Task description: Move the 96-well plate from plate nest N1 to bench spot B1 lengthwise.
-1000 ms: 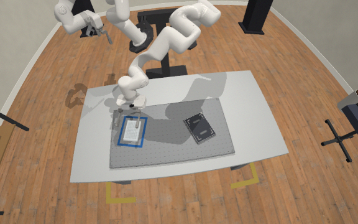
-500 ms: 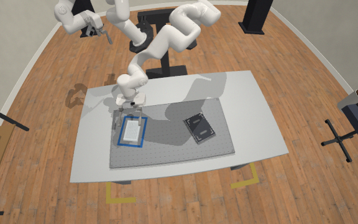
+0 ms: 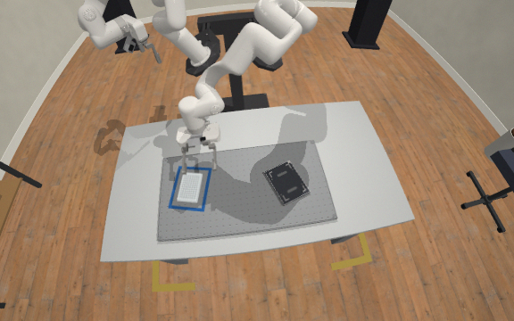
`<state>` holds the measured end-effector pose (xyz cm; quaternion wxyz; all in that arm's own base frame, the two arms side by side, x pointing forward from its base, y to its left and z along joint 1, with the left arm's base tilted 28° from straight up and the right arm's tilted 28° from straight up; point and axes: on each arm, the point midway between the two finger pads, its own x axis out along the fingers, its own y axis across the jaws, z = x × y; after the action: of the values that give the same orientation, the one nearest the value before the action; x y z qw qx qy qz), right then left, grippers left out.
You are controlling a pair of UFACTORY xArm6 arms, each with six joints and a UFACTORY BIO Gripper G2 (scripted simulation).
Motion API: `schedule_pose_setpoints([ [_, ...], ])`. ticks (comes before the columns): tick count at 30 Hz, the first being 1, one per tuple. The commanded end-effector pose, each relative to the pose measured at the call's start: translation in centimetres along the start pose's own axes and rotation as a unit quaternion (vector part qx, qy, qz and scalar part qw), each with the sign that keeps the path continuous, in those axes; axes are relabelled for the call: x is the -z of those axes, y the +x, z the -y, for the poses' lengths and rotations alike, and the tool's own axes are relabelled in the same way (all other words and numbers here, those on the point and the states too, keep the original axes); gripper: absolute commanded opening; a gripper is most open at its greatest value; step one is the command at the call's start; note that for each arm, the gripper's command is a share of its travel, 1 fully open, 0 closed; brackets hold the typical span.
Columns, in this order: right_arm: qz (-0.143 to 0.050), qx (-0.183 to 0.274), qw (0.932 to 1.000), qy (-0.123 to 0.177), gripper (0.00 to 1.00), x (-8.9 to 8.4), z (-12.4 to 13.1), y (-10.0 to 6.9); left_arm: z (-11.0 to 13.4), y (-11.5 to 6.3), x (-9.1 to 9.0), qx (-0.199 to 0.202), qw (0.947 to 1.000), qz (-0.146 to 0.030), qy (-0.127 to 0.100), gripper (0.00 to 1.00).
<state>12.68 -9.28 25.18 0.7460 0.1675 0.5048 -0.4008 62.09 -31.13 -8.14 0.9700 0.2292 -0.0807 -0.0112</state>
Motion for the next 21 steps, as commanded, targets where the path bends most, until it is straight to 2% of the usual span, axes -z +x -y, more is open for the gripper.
schedule_pose_setpoints([
  [1,0.001,0.000,1.0000,0.000,1.00,-0.1,0.0,-0.1,-2.0,-0.7,-1.4,0.006,0.9999,0.007,-0.008,0.37],
  [15,0.001,0.000,1.0000,0.000,1.00,-0.1,0.0,-0.1,-8.2,-2.4,-4.2,0.006,0.9999,0.007,-0.008,0.37],
  [17,0.001,0.000,1.0000,0.000,1.00,-0.1,0.0,-0.1,-8.2,-2.4,-4.2,0.006,0.9999,0.007,-0.008,0.37],
  [21,0.001,0.000,1.0000,0.000,1.00,-0.1,0.0,-0.1,-9.9,-2.8,-5.0,0.006,0.9999,0.006,-0.008,0.37],
])
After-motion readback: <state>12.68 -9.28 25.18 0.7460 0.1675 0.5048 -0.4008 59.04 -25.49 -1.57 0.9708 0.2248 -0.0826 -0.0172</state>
